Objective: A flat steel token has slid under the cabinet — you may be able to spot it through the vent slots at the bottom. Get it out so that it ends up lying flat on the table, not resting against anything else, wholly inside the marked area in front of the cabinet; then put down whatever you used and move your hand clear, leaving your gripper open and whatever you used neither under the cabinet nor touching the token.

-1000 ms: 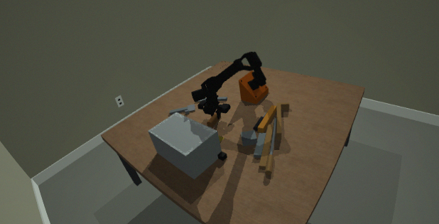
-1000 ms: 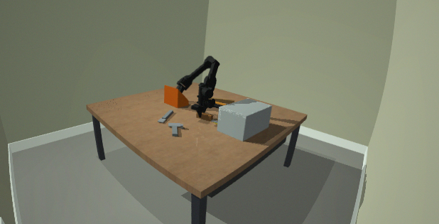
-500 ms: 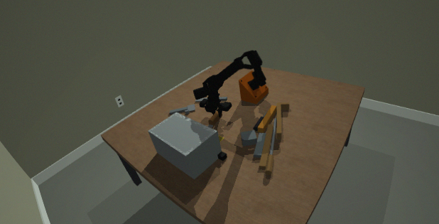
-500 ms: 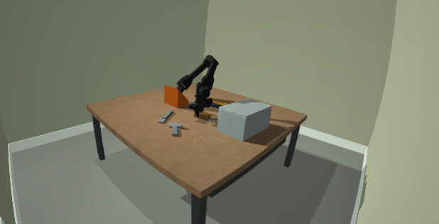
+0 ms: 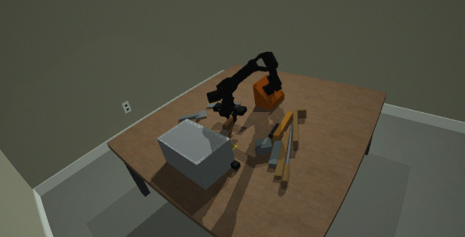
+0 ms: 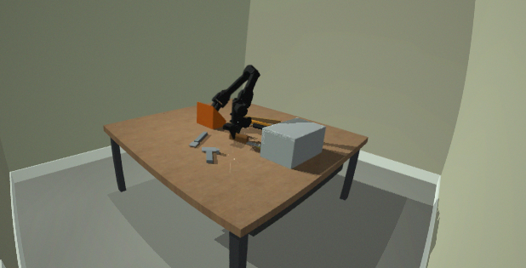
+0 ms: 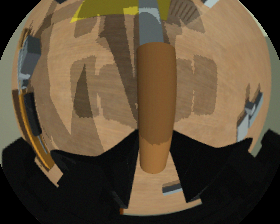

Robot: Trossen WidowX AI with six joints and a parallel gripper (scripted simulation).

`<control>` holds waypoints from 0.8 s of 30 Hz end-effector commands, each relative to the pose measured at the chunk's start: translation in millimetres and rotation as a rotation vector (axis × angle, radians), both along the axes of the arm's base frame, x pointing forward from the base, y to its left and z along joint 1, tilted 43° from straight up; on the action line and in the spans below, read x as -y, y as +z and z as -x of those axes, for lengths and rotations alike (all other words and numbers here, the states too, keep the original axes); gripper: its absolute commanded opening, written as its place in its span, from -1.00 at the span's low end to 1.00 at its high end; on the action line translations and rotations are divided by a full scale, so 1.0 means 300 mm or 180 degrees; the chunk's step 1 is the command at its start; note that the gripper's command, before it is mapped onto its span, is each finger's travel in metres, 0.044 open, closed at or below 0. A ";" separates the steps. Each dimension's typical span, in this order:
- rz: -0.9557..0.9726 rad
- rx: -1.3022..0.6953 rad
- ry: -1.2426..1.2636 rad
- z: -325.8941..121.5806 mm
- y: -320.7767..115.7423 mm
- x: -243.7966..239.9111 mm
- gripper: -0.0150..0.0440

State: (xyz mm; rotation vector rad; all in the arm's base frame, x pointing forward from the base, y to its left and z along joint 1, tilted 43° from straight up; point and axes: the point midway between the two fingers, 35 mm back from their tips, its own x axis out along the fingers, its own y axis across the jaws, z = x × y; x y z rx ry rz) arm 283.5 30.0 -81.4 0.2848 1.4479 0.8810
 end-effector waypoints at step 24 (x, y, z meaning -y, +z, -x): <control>-0.0002 -0.0013 0.0002 0.129 -0.028 0.049 -0.49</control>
